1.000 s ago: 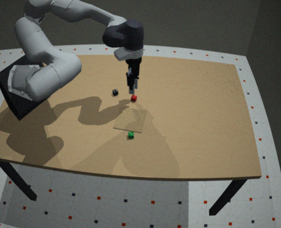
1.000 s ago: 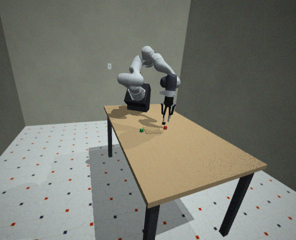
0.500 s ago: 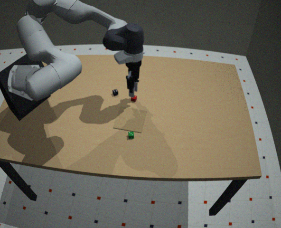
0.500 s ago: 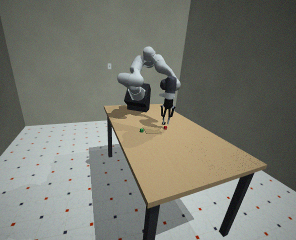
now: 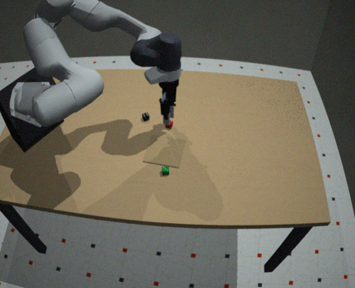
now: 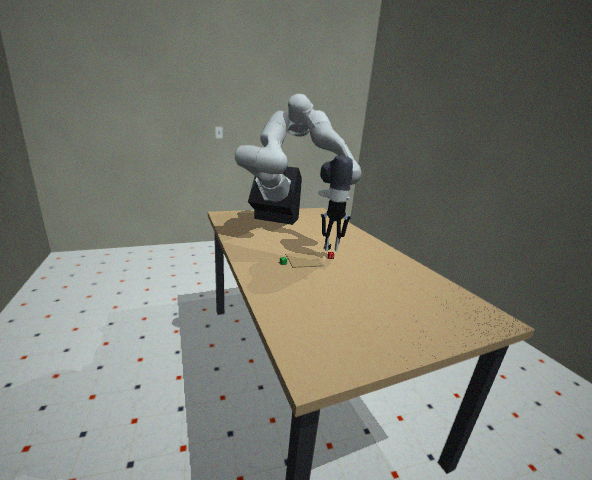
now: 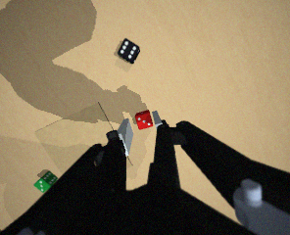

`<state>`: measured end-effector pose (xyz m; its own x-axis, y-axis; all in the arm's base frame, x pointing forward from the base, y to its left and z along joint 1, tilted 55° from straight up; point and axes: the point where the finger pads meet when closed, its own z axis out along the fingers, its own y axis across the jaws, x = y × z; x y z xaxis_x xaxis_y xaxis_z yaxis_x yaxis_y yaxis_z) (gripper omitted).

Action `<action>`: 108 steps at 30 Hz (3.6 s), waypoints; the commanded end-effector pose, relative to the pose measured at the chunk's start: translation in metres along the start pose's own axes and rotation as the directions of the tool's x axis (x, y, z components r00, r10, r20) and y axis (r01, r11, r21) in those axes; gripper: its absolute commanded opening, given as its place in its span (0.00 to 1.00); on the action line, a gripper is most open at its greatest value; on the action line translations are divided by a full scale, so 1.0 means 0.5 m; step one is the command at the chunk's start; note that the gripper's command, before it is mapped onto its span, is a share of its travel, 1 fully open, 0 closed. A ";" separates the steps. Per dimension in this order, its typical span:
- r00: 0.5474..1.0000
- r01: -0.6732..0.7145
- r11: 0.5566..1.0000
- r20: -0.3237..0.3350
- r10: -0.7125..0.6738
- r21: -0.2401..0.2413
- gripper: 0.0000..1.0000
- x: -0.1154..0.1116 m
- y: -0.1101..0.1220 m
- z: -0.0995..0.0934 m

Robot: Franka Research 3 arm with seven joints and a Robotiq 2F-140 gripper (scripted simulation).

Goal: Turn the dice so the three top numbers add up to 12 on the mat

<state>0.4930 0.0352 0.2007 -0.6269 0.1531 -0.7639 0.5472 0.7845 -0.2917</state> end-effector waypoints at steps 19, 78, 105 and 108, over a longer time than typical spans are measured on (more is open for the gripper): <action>1.000 0.013 1.000 0.005 -0.013 -0.005 0.25 -0.003 0.004 0.006; 1.000 0.013 1.000 0.005 -0.013 -0.005 0.25 -0.005 0.006 0.006; 1.000 0.013 1.000 0.005 -0.013 -0.005 0.25 -0.005 0.006 0.014; 1.000 0.013 1.000 0.005 -0.013 -0.005 0.25 -0.005 0.006 0.023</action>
<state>0.4990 0.0317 0.1964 -0.6287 0.1484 -0.7634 0.5432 0.7862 -0.2946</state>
